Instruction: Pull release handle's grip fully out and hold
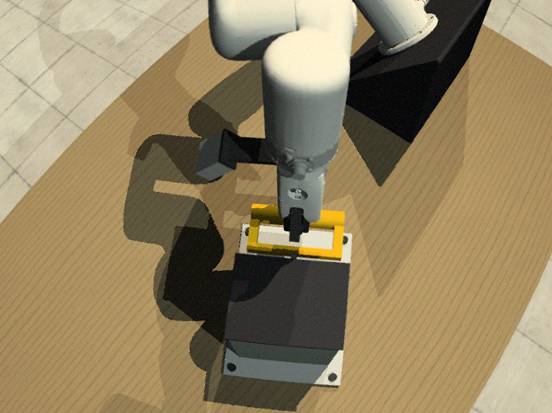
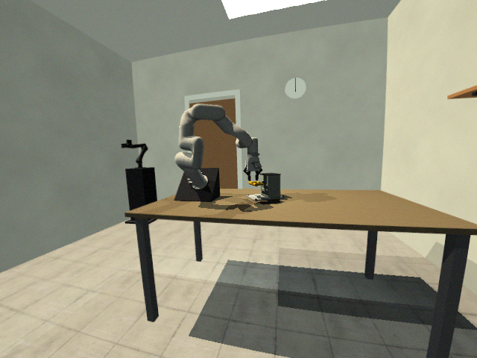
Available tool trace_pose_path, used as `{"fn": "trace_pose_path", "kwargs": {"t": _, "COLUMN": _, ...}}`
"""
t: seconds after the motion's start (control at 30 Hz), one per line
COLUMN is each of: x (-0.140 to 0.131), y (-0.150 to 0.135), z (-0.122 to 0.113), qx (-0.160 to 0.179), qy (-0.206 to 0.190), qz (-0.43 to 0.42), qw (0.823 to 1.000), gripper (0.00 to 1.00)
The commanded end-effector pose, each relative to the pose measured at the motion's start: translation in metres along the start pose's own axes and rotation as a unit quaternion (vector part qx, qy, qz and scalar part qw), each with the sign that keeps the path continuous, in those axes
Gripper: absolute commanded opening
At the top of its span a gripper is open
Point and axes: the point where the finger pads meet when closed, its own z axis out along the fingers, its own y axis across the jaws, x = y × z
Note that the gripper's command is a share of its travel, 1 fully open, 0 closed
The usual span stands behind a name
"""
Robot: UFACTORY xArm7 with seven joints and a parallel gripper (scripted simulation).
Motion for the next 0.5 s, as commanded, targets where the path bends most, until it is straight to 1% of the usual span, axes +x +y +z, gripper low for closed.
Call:
{"fn": "trace_pose_path", "kwargs": {"t": 0.0, "x": -0.0004, "y": -0.0014, "z": -0.0017, "qx": 0.002, "qy": 0.000, "qz": 0.000, "qw": 1.000, "gripper": 0.54}}
{"fn": "trace_pose_path", "kwargs": {"t": 0.47, "x": -0.0004, "y": -0.0014, "z": 0.0007, "qx": 0.002, "qy": 0.000, "qz": 0.000, "qw": 1.000, "gripper": 0.54}}
